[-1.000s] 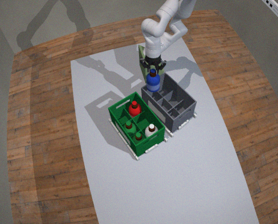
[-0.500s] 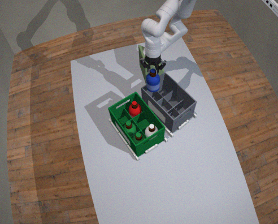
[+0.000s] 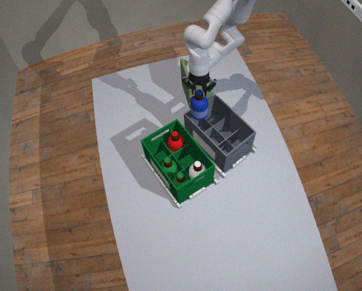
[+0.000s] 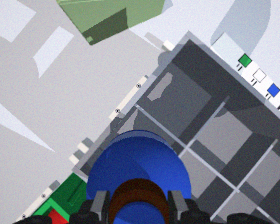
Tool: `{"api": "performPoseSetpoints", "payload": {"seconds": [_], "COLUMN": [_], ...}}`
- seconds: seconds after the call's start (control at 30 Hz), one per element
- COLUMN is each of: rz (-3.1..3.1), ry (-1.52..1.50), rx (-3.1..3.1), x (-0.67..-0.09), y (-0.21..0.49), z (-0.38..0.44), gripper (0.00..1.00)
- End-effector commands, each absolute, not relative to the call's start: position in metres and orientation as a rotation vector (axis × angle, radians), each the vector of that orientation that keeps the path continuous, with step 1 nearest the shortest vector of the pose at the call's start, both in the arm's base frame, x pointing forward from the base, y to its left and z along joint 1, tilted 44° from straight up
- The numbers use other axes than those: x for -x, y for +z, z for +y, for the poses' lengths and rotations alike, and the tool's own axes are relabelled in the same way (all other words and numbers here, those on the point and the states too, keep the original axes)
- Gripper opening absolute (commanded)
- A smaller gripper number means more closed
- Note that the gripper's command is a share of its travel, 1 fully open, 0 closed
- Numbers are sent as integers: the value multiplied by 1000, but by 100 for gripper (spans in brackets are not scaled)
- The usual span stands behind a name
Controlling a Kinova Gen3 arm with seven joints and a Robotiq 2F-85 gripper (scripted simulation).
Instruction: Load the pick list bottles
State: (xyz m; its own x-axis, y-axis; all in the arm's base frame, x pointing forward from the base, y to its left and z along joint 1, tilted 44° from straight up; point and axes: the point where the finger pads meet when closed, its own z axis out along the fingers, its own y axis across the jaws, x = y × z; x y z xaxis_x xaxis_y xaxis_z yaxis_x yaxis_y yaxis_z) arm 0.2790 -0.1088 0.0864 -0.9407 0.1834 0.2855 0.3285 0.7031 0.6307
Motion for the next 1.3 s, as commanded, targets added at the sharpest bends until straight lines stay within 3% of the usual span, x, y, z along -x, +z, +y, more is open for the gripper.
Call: {"api": "performPoseSetpoints", "payload": {"seconds": [0.0, 1.27], "rz": [-2712, -2712], "ry": [-1060, -1060], "rx": [413, 413], "x": [-279, -276], "y": [84, 60], "z": [-107, -84], "gripper": [10, 10]}}
